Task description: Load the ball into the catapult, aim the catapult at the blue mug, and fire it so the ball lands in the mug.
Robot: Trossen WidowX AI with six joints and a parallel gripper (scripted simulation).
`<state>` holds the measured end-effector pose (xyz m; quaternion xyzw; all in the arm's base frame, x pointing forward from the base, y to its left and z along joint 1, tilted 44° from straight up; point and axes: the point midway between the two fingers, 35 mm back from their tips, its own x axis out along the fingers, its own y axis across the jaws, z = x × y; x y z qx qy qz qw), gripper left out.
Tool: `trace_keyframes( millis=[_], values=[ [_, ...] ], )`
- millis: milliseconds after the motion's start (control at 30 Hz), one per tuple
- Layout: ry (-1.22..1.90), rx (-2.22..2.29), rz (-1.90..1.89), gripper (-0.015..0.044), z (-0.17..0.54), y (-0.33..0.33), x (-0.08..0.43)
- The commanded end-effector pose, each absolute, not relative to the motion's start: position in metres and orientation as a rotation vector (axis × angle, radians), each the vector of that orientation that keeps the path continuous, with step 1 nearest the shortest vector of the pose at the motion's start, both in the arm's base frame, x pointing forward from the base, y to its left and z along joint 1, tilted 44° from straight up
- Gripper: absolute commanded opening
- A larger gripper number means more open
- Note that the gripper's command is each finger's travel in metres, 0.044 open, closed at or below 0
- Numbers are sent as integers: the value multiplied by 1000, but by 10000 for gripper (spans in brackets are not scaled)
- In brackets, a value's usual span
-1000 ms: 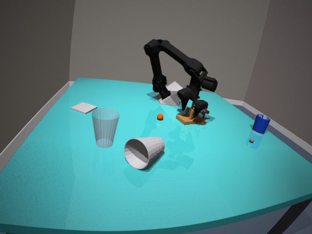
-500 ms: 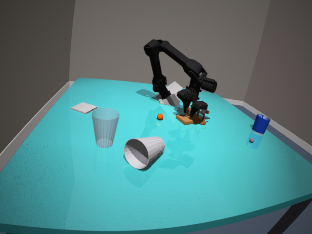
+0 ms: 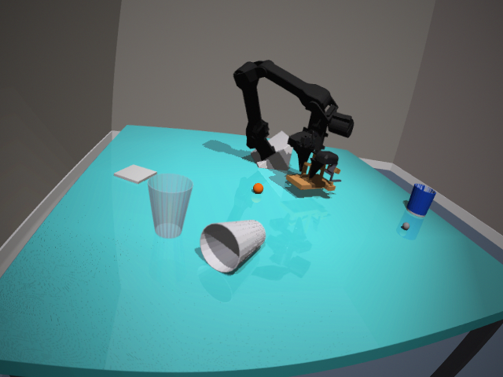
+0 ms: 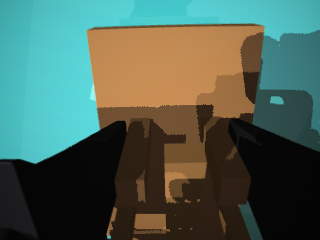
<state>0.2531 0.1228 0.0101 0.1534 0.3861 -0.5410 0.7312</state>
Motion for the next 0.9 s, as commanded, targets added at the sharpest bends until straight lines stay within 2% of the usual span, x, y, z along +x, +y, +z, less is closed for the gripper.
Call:
trace_keyframes(
  millis=[0,700,867],
  values=[
    [866,331,-1178,0,16,136,250],
    [1220,-234,-801,0,-106,255,166],
    [1228,-252,-789,0,-114,262,165]
  ],
)
